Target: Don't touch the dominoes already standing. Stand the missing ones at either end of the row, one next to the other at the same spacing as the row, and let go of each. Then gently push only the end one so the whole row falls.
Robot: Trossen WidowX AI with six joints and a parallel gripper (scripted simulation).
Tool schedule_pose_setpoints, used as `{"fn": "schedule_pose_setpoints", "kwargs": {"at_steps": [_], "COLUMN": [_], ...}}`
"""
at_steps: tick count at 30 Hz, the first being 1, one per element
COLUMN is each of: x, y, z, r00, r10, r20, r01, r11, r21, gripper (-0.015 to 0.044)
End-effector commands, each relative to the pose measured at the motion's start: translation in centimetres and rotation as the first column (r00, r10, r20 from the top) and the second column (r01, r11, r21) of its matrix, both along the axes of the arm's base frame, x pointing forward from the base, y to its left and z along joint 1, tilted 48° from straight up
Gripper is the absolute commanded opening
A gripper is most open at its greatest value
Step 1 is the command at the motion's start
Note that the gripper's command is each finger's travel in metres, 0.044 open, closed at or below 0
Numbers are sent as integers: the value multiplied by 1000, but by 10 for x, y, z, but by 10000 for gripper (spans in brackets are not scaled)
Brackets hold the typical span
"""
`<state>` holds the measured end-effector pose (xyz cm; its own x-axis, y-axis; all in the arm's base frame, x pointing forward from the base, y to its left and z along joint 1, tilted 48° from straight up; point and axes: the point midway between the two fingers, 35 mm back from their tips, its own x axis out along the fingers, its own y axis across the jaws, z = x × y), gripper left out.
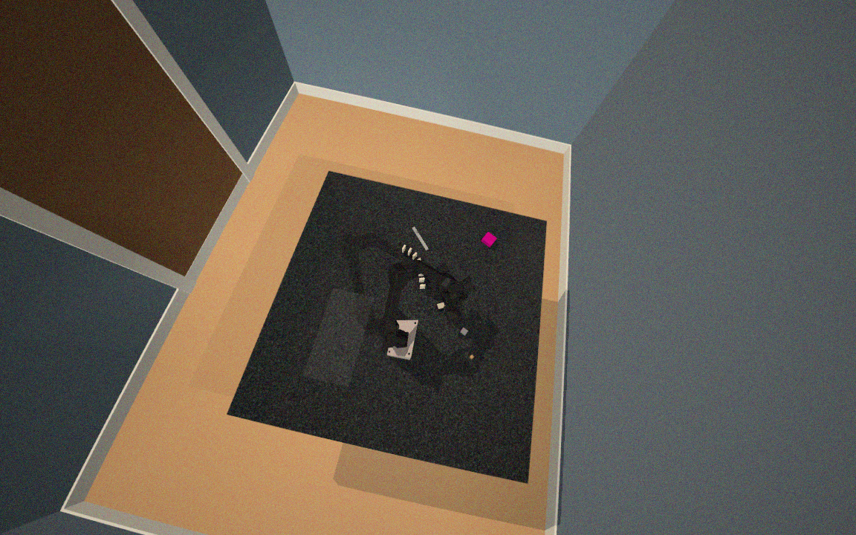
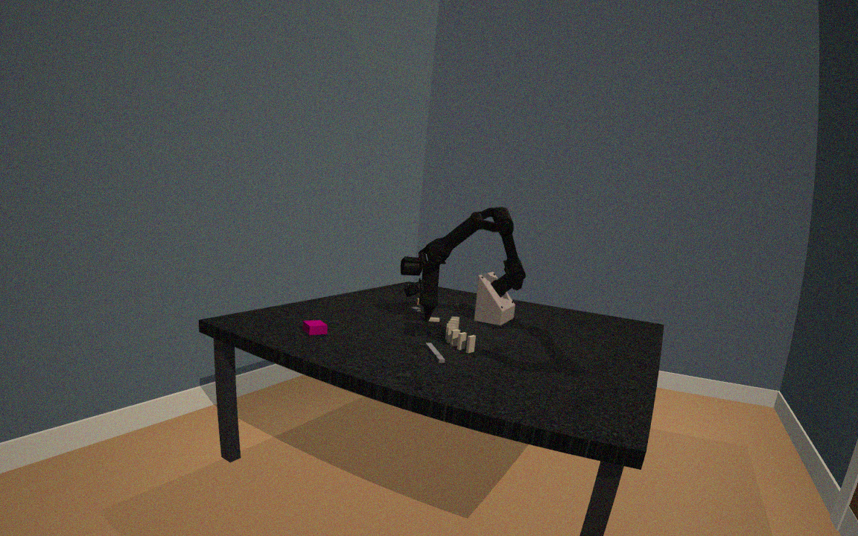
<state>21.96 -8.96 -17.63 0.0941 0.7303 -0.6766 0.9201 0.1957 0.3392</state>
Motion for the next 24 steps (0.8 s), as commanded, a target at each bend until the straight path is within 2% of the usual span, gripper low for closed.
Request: {"fn": "schedule_pose_setpoints", "kwargs": {"at_steps": [1, 7, 15, 24], "x": [-4, -17, -12, 50], "y": [-24, -80, -85, -125], "z": [23, 82, 81, 60], "r00": [1000, 999, 999, 991], "r10": [-3, -40, -39, 89], "r20": [4, -37, -36, 101], "r01": [3, 40, 39, -86], "r11": [1000, 999, 999, 996], "r21": [-7, -5, -6, -32], "gripper": [107, 107, 107, 107]}}
